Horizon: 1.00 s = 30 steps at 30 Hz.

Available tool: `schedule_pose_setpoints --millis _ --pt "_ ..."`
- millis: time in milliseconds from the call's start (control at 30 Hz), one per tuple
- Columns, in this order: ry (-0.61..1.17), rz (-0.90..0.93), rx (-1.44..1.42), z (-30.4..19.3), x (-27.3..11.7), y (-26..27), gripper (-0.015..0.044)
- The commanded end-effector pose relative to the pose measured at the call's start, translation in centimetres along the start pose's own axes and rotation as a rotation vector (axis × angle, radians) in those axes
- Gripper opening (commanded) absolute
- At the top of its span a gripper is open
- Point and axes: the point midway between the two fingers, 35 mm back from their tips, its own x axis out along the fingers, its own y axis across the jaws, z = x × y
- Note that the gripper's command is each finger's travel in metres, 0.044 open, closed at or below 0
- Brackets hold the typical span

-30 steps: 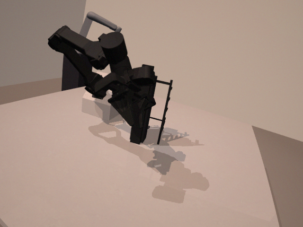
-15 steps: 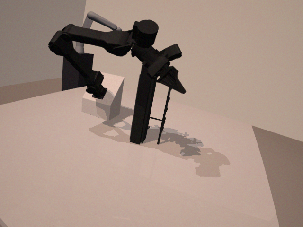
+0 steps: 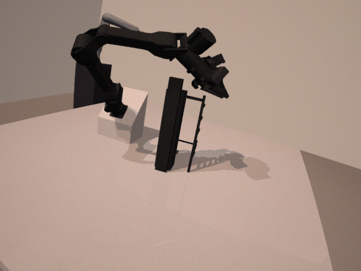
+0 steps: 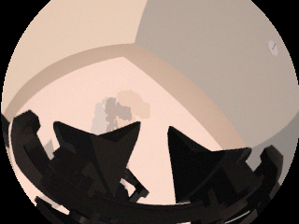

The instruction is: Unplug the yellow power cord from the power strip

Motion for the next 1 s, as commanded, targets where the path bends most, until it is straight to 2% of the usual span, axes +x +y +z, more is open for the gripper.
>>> schedule_pose_setpoints --millis 0,233,467,967 --pt "0.104 0.177 -0.159 -0.5 1.5 6.5 0.0160" --pt "0.406 0.451 -0.528 -6.0 2.2 14.5 0.0160" --pt "0.689 0.680 -0.901 -11.7 0.7 17.5 0.0160" --pt "0.699 0.688 -0.914 -11.8 0.6 17.5 0.0160"
